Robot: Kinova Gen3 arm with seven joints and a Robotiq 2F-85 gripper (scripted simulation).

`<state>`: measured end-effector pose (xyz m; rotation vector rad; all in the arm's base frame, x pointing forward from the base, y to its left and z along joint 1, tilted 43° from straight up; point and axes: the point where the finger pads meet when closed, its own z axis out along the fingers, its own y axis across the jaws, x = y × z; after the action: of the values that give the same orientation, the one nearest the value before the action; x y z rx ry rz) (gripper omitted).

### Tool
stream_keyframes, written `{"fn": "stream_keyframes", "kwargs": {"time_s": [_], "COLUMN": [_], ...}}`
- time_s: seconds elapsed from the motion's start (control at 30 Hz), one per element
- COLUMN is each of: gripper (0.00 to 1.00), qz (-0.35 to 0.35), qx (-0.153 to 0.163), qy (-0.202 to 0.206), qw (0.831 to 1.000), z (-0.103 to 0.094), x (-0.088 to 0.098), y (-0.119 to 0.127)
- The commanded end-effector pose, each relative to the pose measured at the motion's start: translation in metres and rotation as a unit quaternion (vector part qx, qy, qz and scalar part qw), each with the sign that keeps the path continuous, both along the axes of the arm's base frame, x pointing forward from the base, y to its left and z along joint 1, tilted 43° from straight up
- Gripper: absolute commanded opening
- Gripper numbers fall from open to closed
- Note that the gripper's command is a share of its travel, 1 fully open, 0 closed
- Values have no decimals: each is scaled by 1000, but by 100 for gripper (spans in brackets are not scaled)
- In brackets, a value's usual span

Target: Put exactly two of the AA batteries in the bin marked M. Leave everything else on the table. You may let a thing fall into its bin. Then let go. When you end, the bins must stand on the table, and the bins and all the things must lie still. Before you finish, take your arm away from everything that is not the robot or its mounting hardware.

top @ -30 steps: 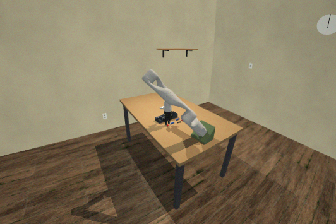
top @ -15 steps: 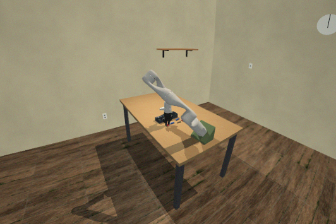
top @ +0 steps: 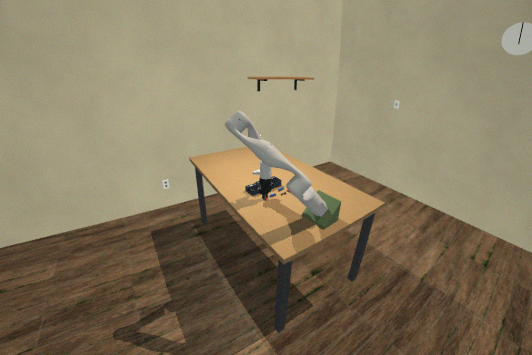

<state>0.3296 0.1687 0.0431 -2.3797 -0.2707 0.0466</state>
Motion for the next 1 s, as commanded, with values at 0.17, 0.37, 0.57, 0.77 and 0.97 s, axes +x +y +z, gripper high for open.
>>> {"fn": "stream_keyframes", "kwargs": {"time_s": [0.17,0.37,0.57,0.77,0.97], "gripper": [9,9,9,9,9], "qz": [0,0,0,0,0], "qx": [0,0,0,0,0], "qy": [0,0,0,0,0], "qw": [1000,1000,1000,1000,1000], "z": [0,0,0,5,15], "x": [1,1,1,1,3], "y": [0,0,0,-5,-14]}}
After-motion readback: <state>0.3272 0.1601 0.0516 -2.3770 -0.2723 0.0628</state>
